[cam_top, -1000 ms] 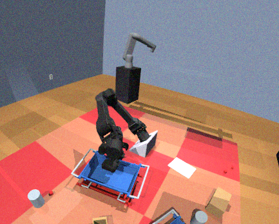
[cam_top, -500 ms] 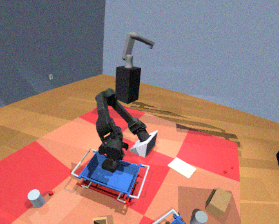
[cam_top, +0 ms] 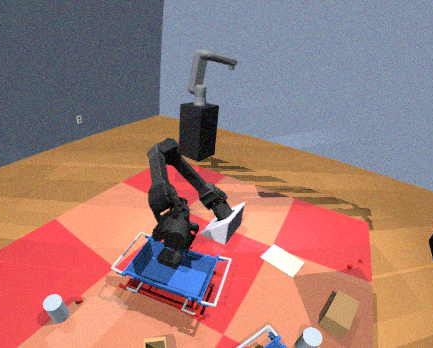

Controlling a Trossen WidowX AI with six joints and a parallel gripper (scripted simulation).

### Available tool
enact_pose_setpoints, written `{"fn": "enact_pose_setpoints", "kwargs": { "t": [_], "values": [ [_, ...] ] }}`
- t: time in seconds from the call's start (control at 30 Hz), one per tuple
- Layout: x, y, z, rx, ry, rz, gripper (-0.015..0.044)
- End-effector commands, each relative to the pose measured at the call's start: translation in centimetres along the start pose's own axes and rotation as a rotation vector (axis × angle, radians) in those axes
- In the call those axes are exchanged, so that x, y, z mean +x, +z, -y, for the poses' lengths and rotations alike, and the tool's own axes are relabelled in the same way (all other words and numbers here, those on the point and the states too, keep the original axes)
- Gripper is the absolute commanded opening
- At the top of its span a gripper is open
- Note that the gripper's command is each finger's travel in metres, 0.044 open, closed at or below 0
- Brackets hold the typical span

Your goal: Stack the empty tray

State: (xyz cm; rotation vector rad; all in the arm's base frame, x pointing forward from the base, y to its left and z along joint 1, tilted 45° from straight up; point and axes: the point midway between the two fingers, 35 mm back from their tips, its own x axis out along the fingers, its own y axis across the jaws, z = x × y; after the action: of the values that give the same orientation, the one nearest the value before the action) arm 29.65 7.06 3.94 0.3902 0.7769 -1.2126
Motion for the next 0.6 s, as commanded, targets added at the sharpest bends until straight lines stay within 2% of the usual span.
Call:
{"fn": "enact_pose_setpoints", "kwargs": {
  "t": [0.0, 0.23, 0.57],
  "values": [
    [0.0, 0.05, 0.01, 0.003, 0.0, 0.003, 0.0337],
    [0.0, 0.05, 0.01, 0.003, 0.0, 0.003, 0.044],
    [-0.9, -0.04, -0.17, -0.003, 0.003, -0.001, 0.044]
  ]
}}
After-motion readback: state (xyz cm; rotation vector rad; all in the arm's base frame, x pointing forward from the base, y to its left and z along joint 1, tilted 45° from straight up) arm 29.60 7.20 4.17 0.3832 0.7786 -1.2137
